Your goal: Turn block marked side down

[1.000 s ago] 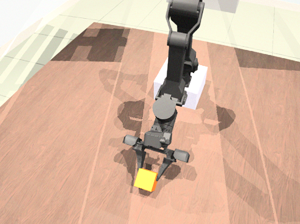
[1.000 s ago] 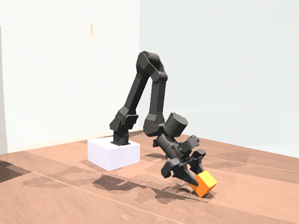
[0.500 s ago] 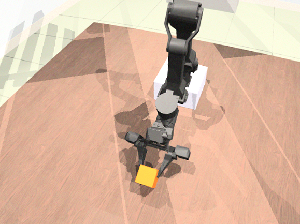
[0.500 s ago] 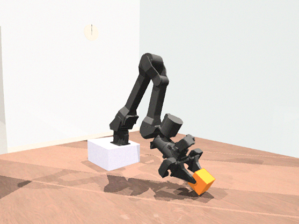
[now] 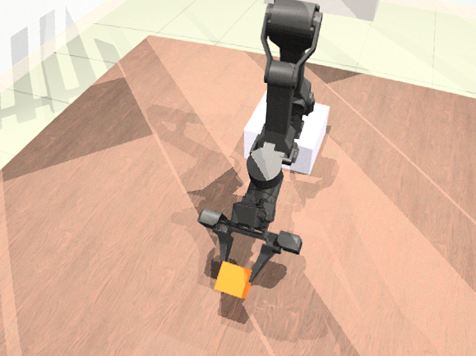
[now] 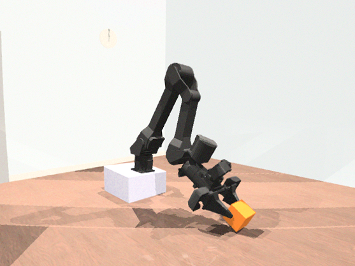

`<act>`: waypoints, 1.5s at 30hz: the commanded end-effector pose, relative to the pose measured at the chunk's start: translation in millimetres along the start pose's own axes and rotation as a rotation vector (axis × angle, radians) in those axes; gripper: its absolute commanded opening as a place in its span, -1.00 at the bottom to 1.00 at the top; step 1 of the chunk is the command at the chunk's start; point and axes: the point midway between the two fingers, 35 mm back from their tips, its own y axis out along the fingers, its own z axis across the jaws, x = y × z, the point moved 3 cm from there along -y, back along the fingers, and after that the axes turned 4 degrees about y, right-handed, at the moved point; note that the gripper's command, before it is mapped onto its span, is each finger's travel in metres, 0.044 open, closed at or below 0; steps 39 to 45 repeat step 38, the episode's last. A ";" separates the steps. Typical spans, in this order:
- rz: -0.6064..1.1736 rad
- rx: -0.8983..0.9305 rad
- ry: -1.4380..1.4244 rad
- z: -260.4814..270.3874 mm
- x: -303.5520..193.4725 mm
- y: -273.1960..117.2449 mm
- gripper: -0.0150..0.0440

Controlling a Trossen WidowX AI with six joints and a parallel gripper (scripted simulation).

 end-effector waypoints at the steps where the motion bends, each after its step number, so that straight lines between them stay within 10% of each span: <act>1: -0.008 -0.005 0.003 -0.5 1.4 0.0 0.40; 8: -0.008 -0.005 0.003 -0.5 1.4 0.0 1.00; 45: -0.008 -0.005 0.003 -0.5 1.4 0.0 1.00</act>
